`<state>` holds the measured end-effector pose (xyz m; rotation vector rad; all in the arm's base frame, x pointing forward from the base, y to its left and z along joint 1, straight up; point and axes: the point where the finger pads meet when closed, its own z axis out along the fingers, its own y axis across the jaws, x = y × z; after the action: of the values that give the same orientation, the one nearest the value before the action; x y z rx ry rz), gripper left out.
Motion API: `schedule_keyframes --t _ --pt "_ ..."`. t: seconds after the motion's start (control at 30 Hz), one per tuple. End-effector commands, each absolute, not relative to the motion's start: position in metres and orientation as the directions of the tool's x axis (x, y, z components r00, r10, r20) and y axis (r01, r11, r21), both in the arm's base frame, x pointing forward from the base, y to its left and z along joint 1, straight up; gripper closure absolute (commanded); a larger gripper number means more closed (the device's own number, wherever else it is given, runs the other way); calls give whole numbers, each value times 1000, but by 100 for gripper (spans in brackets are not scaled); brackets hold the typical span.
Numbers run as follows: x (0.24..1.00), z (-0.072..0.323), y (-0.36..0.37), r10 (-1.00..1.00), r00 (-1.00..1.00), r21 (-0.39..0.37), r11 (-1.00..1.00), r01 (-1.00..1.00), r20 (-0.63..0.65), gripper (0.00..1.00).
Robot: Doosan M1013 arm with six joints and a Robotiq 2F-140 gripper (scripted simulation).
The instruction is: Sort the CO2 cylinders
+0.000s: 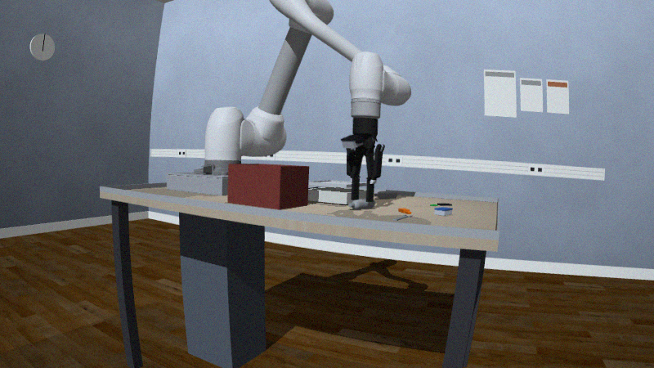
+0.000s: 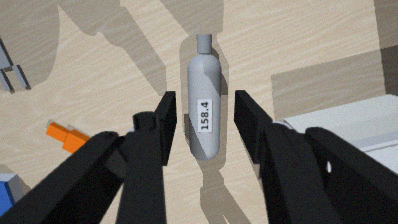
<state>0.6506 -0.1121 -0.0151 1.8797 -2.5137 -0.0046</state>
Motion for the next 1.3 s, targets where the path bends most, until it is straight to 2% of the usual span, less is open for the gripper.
schedule_keyframes --t 0.0,0.23,0.6,0.63,1.13,1.27 --pt "651 -17 -112 -959 -283 2 283 -959 0 61" --pt "651 -33 -112 -959 -283 2 283 -959 0 61" --pt "651 -34 -112 -959 -283 2 283 -959 0 61" --pt "651 -34 -112 -959 -283 2 283 -959 0 90" --pt "651 -22 -112 -959 -283 2 283 -959 0 90" --pt "651 5 -112 -959 -283 2 283 -959 0 90"
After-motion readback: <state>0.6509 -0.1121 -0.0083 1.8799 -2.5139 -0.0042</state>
